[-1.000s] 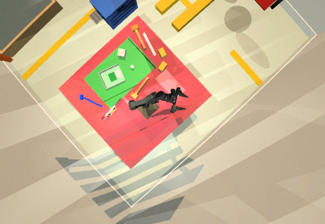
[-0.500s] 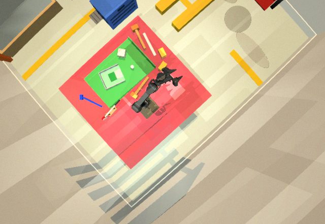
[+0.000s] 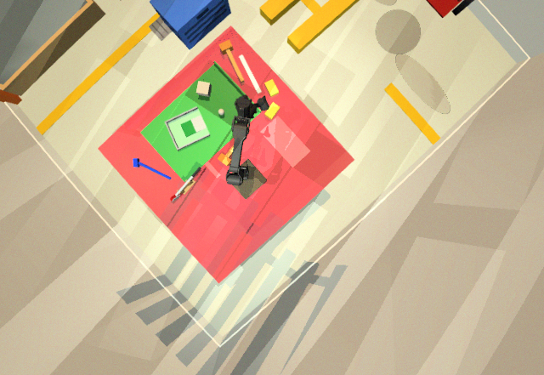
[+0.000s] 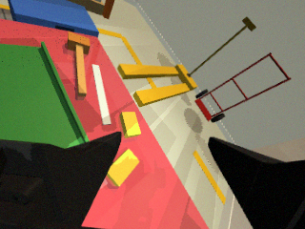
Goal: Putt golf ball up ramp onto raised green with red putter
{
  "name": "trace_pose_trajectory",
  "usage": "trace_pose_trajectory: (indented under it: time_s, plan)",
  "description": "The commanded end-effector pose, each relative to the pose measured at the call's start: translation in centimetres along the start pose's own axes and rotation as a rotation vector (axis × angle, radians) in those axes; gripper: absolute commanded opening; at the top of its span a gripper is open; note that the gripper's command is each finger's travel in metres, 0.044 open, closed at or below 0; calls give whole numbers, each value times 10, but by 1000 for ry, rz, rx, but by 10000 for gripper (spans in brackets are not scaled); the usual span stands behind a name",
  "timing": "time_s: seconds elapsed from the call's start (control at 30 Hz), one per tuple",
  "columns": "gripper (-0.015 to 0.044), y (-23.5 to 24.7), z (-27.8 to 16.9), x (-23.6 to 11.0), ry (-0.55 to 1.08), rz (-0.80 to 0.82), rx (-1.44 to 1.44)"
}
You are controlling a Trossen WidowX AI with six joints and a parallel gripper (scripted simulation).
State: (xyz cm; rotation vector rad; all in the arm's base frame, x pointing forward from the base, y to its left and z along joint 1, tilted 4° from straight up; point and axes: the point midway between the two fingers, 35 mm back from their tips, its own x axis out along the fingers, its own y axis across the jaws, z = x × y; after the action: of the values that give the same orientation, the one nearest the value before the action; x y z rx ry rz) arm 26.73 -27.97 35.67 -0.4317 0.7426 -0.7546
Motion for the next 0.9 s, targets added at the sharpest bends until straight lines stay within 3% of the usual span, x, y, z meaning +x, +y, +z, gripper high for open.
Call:
trace_pose_trajectory:
  time_s: [0.0, 0.23, 0.43, 0.87]
  plan:
    - [440, 55, 15, 2, -32, 142, -95]
    - [440, 172, 37, -24, -115, 434, -323]
    - [440, 270, 31, -68, -180, 681, -556]
    - [440, 424, -53, -211, -319, 1161, -1139]
